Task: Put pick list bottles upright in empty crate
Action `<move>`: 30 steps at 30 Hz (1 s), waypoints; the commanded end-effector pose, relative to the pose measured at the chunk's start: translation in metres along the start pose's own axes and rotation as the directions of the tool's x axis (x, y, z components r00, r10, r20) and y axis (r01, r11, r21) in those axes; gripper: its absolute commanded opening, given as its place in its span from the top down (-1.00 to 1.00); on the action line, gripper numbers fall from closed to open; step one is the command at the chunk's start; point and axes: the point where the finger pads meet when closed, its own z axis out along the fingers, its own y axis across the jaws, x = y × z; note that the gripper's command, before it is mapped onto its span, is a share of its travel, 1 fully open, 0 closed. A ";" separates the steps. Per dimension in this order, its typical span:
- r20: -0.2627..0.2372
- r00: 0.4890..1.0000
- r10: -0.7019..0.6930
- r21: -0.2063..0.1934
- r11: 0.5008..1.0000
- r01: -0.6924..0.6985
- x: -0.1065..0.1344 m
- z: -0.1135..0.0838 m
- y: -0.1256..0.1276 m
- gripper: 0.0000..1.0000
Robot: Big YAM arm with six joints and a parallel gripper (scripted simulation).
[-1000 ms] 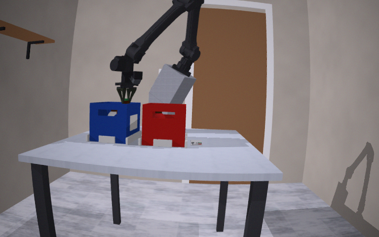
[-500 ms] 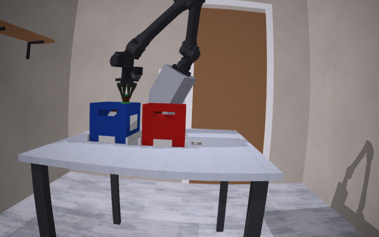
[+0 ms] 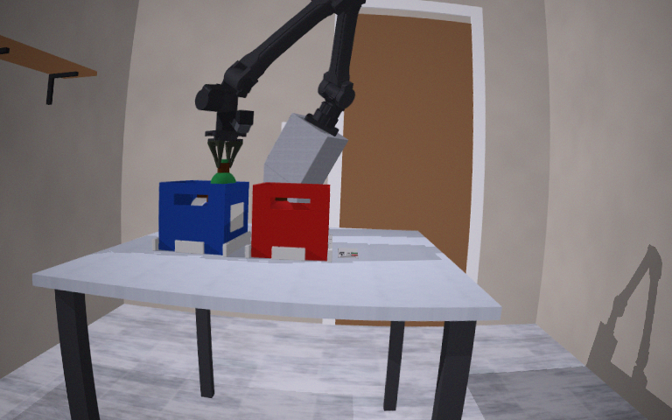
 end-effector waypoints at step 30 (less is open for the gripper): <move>0.015 1.000 -0.009 0.058 0.998 0.008 -0.004 -0.087 -0.022 1.00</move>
